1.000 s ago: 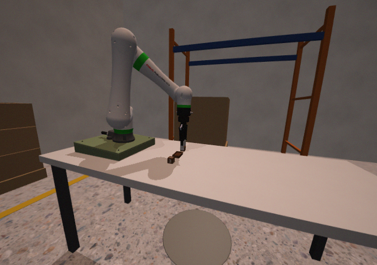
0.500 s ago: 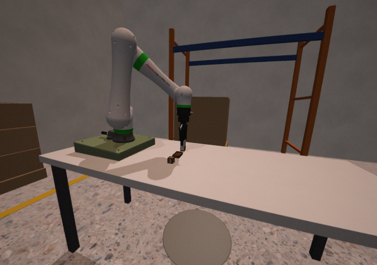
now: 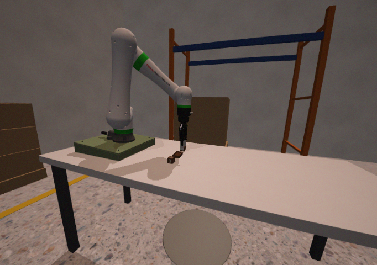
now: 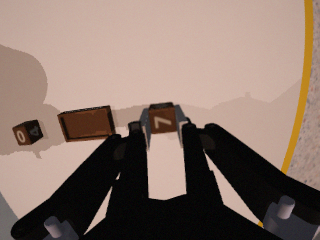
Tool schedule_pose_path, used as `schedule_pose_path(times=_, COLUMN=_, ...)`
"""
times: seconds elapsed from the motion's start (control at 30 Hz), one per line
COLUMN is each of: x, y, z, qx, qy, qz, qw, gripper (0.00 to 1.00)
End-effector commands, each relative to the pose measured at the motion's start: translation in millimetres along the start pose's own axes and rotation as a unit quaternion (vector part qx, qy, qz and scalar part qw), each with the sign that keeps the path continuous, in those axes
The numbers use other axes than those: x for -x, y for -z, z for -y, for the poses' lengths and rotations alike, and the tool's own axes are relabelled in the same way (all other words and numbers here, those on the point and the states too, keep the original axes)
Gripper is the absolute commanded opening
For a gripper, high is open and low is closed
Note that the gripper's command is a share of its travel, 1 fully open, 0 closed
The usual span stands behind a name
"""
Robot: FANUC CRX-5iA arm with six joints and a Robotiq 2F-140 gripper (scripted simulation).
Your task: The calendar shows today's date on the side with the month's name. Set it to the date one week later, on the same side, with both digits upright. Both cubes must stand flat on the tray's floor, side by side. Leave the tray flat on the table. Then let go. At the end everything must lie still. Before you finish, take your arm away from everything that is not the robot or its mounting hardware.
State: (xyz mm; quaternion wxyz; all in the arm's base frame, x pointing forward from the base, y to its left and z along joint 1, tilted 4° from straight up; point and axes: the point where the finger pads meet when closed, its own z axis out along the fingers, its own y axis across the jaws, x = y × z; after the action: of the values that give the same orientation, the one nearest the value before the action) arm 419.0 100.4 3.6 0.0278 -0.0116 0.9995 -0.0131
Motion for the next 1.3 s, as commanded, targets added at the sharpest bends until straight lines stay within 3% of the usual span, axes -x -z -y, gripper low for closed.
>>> schedule_pose_path(times=0.0, x=0, y=0, z=0, qx=0.0, qy=0.0, qz=0.0, qw=1.0, gripper=0.17)
schedule_pose_path(times=0.57, x=0, y=0, z=0, qx=0.0, qy=0.0, qz=0.0, qw=1.0, gripper=0.29)
schedule_pose_path(times=0.93, x=0, y=1, z=0, qx=0.0, qy=0.0, qz=0.0, qw=1.0, gripper=0.29)
schedule_pose_path(times=1.1, x=0, y=5, z=0, qx=0.0, qy=0.0, qz=0.0, qw=1.0, gripper=0.29)
schedule_pose_path(times=1.27, x=0, y=23, z=0, qx=0.0, qy=0.0, qz=0.0, qw=1.0, gripper=0.29)
